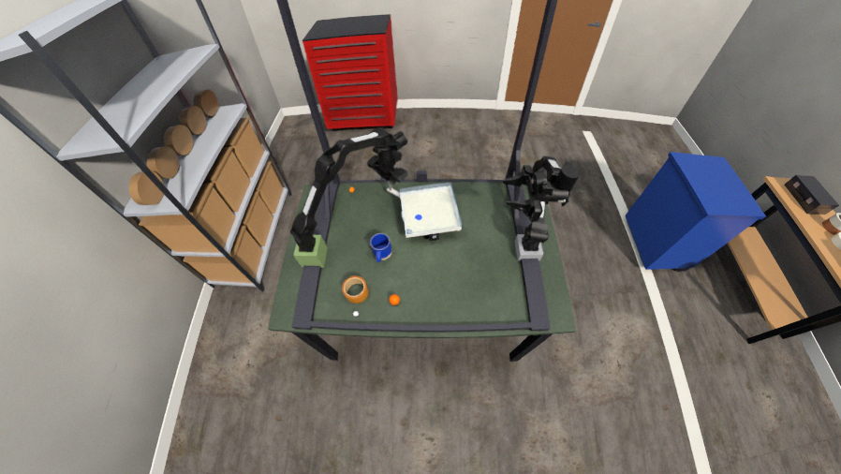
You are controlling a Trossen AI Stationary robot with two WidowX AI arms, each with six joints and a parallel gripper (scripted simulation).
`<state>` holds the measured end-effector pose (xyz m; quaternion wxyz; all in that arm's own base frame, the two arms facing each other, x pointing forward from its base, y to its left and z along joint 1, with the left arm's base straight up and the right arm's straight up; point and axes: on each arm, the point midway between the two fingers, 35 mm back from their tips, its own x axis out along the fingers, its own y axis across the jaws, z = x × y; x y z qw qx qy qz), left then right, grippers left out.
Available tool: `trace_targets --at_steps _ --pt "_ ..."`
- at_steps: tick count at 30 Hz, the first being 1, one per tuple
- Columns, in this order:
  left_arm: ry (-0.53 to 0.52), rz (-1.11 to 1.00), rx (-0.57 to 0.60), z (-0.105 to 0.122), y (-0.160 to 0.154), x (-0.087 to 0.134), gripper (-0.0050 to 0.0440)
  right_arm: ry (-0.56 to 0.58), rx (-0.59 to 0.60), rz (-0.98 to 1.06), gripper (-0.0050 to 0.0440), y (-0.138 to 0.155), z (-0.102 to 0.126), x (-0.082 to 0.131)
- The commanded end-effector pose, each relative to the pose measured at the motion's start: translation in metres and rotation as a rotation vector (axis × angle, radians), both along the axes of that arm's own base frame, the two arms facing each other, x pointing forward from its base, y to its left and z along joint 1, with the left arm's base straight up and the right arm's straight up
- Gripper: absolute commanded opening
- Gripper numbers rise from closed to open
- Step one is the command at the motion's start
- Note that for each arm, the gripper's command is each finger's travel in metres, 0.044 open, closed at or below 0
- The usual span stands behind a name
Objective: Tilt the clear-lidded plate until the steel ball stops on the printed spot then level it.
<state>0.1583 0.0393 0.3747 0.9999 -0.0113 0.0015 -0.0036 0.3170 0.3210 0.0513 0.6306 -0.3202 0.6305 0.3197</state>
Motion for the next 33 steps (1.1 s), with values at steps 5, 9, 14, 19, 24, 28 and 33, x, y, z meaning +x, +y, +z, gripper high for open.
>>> trace_targets --at_steps 5,9,14,19,24,28,33 --pt "-0.003 0.000 0.023 0.0062 -0.0006 -0.0004 0.0400 -0.021 0.025 0.003 0.0270 0.0051 0.0111 0.0002" --pt "-0.003 0.000 0.023 0.0062 -0.0006 -0.0004 0.0400 -0.021 0.025 0.003 0.0270 0.0051 0.0111 0.0002" --pt "-0.003 0.000 0.023 0.0062 -0.0006 -0.0004 0.0400 -0.021 0.025 0.003 -0.0050 0.0051 0.0111 0.0002" --pt "-0.003 0.000 0.023 0.0062 -0.0006 -0.0004 0.0400 -0.020 0.026 0.003 -0.0050 0.0051 0.0111 0.0001" --pt "-0.003 0.000 0.023 0.0062 -0.0006 -0.0004 0.0400 -0.020 0.026 0.003 -0.0050 0.0051 0.0111 0.0001" --pt "-0.003 0.000 0.023 0.0062 -0.0006 -0.0004 0.0400 -0.020 0.026 0.003 -0.0050 0.0051 0.0111 0.0001" --pt "-0.003 0.000 0.023 0.0062 -0.0006 -0.0004 0.0400 -0.020 0.026 0.003 -0.0050 0.0051 0.0111 0.0001"
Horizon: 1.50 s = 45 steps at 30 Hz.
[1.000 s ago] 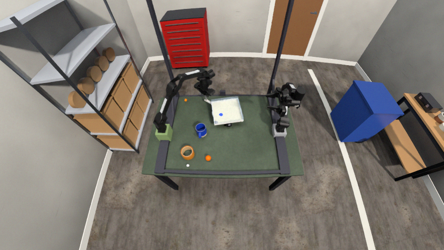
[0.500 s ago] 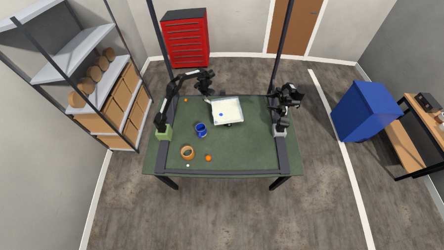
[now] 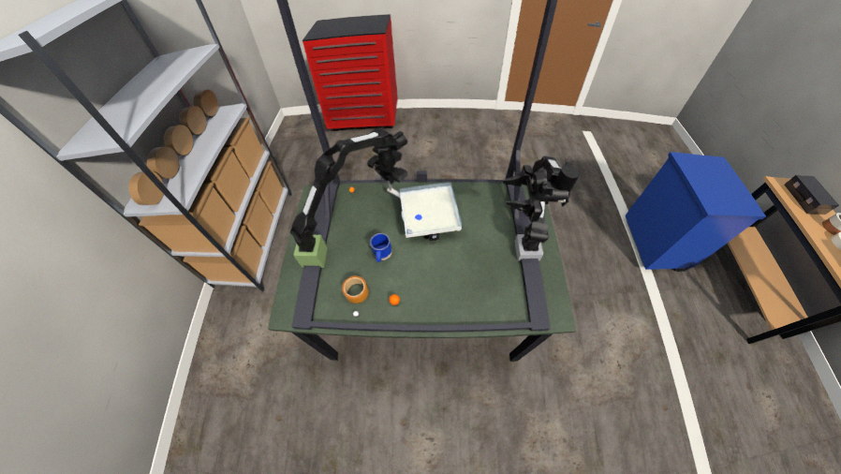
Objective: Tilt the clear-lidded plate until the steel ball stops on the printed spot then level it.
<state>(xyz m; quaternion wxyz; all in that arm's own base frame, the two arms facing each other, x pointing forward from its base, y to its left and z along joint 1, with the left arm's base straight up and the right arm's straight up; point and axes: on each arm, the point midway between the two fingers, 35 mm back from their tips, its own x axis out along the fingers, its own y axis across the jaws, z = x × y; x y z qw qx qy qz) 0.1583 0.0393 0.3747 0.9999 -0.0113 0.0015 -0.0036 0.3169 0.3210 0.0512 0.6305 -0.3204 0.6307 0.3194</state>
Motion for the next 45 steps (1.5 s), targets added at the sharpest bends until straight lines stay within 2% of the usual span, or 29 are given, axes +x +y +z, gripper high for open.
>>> trace_targets --at_steps 1,45 --pt "-0.003 0.000 0.023 0.0062 -0.0006 -0.0004 0.0400 -0.020 0.026 0.003 -0.0050 0.0052 0.0112 0.0003" --pt "-0.003 0.000 0.023 0.0062 -0.0006 -0.0004 0.0400 -0.025 0.033 0.007 -0.0050 0.0104 0.0143 0.0063"
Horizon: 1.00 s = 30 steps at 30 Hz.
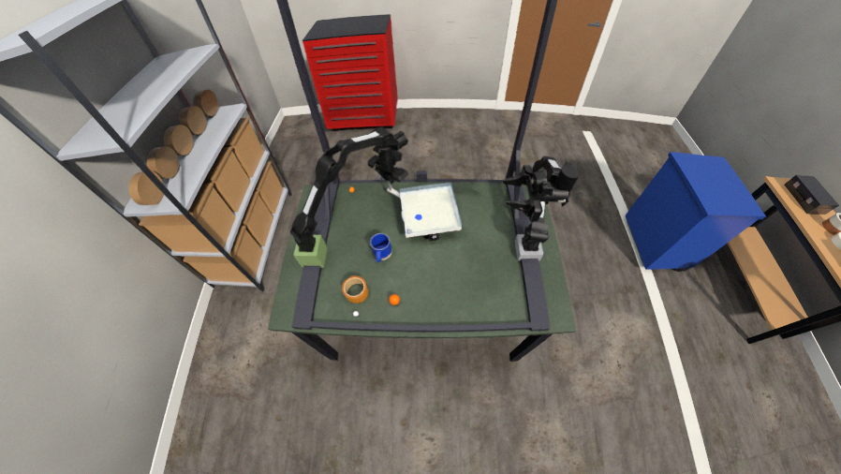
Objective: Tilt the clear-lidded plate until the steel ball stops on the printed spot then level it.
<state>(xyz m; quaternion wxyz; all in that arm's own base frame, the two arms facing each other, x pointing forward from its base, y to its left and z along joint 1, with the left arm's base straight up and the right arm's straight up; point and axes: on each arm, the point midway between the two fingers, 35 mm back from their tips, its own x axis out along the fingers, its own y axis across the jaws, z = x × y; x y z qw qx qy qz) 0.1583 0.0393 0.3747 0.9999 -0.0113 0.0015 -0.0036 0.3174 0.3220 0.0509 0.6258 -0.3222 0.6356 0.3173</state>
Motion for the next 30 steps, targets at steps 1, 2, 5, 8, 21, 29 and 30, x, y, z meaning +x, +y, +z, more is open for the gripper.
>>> trace_targets --at_steps 1,2,5,8,21,29,30 --pt "-0.003 0.000 0.023 0.006 -0.001 0.000 0.0400 -0.032 0.042 0.007 -0.0050 0.009 0.013 0.006" --pt "-0.003 0.000 0.023 0.006 -0.001 0.000 0.0400 -0.031 0.041 0.007 -0.0050 0.009 0.013 0.006" --pt "-0.003 0.000 0.023 0.006 -0.001 0.000 0.0400 -0.034 0.043 0.007 -0.0050 0.010 0.014 0.006" --pt "-0.003 0.000 0.023 0.006 -0.001 0.000 0.0400 -0.034 0.043 0.007 -0.0050 0.010 0.015 0.007" --pt "-0.003 0.000 0.023 0.006 -0.001 0.000 0.0400 -0.032 0.042 0.005 -0.0050 0.011 0.012 0.006" --pt "-0.003 0.000 0.023 0.006 -0.001 0.000 0.0400 -0.054 0.064 0.003 -0.0050 0.011 0.027 0.007" --pt "-0.003 0.000 0.023 0.006 -0.001 0.000 0.0400 -0.054 0.064 0.003 -0.0050 0.010 0.027 0.007"
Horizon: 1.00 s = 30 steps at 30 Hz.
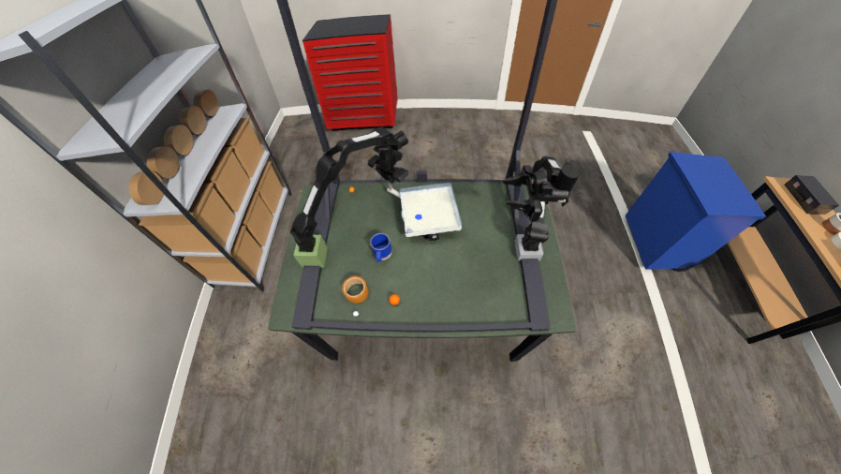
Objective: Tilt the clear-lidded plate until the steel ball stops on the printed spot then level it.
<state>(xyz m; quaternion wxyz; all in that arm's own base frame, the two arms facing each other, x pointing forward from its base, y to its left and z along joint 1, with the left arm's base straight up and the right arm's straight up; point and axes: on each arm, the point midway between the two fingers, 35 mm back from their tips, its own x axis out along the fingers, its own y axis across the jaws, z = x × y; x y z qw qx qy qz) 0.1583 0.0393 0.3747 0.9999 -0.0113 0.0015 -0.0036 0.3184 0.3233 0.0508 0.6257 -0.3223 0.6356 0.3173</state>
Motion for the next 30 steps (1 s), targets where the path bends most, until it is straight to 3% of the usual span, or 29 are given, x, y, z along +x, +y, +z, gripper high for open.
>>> trace_targets --at_steps 1,19,21,30 --pt "-0.003 0.000 0.023 0.006 -0.001 0.000 0.0400 -0.054 0.065 0.003 -0.0050 0.009 0.027 0.006" --pt "-0.003 0.000 0.023 0.006 -0.001 0.000 0.0400 -0.042 0.050 0.001 -0.0050 0.005 0.020 0.002" --pt "-0.003 0.000 0.023 0.006 -0.001 0.000 0.0400 -0.028 0.036 0.004 -0.0050 0.007 0.010 0.003" --pt "-0.003 0.000 0.023 0.006 -0.001 0.000 0.0400 -0.042 0.051 0.005 -0.0050 0.009 0.018 0.005"
